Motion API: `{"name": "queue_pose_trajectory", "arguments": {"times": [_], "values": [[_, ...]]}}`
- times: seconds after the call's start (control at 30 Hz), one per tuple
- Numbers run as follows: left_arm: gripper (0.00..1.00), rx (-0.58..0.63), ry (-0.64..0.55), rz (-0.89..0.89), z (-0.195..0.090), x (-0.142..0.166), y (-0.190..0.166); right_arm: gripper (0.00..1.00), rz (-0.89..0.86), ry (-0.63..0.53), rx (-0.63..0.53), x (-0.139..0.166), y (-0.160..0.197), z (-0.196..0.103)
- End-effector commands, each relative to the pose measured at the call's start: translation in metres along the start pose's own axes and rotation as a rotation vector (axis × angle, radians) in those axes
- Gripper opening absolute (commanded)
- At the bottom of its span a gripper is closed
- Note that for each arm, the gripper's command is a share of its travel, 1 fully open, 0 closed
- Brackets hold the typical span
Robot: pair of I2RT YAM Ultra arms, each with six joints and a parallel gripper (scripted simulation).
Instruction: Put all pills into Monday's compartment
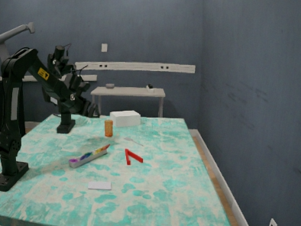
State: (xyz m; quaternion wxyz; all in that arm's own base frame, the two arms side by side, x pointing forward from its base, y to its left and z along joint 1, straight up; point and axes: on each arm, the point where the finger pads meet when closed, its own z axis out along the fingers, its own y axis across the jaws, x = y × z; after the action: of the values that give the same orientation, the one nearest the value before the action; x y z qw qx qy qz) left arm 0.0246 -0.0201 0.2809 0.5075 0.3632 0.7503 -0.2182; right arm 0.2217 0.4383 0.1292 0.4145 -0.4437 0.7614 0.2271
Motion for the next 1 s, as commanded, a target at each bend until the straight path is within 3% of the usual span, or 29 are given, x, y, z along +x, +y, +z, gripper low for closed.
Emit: {"name": "queue_pose_trajectory", "arguments": {"times": [0.0,0.33,0.43,0.57,0.67,0.97], "values": [[1.00,-0.004,0.003,0.003,0.002,-0.006,0.000,1.00,0.023,-0.053,-0.007,-0.026,-0.003,-0.004],[1.00,-0.002,0.002,0.005,0.002,-0.006,0.000,1.00,0.019,-0.053,-0.008,-0.026,-0.001,-0.004],[1.00,-0.002,0.002,0.005,0.002,-0.006,0.000,0.66,0.028,-0.092,0.015,-0.032,-0.004,-0.002],[1.00,-0.002,0.002,0.005,0.002,-0.006,0.000,0.65,0.055,-0.209,0.051,-0.046,-0.003,0.007],[1.00,-0.002,0.002,0.005,0.002,-0.006,0.000,0.65,0.078,-0.290,0.086,-0.041,0.002,0.025],[1.00,-0.002,0.002,0.005,0.002,-0.006,0.000,0.65,0.097,-0.400,0.137,-0.026,0.018,0.067]]}}
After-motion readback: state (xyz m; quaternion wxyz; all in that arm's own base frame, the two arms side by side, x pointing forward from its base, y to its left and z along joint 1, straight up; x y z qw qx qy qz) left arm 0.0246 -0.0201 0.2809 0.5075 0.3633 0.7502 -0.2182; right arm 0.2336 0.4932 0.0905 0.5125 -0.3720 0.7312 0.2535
